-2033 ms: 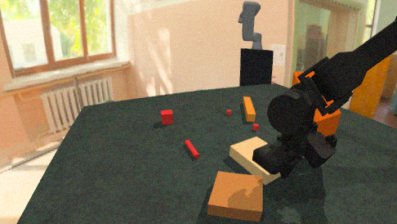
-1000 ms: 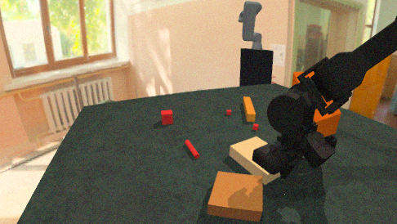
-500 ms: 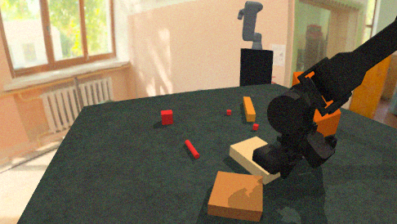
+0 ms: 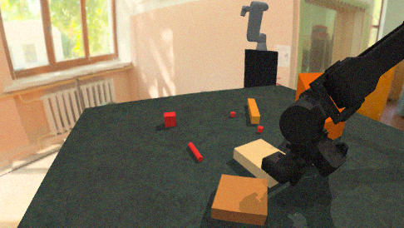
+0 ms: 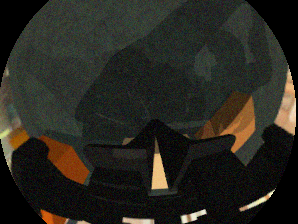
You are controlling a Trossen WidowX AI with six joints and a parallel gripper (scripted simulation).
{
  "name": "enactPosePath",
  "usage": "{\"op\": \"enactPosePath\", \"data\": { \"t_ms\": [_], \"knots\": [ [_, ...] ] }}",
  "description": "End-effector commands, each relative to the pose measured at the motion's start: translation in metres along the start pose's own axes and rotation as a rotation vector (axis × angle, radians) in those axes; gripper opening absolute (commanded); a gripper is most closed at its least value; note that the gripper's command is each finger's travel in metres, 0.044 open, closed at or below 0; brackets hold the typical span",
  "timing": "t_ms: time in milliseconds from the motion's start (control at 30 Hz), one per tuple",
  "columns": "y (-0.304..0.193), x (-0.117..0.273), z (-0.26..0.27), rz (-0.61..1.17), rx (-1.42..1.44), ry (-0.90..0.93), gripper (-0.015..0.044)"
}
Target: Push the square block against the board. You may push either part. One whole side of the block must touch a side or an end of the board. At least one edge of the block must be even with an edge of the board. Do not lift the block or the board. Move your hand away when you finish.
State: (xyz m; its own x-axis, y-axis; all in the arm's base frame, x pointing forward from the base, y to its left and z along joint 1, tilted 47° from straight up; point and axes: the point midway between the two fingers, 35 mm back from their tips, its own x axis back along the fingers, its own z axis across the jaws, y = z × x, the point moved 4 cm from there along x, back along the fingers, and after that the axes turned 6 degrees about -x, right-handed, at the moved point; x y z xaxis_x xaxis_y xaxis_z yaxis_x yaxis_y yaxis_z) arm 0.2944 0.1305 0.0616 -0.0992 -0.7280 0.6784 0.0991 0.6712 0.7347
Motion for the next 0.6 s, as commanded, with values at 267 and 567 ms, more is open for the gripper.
{"op": "enactPosePath", "data": {
  "t_ms": [267, 567],
  "knots": [
    [0.024, 0.003, 0.000, -0.003, 0.004, -0.012, 0.0000],
    [0.033, 0.003, 0.001, -0.004, 0.004, -0.012, 0.0000]
  ]
}}
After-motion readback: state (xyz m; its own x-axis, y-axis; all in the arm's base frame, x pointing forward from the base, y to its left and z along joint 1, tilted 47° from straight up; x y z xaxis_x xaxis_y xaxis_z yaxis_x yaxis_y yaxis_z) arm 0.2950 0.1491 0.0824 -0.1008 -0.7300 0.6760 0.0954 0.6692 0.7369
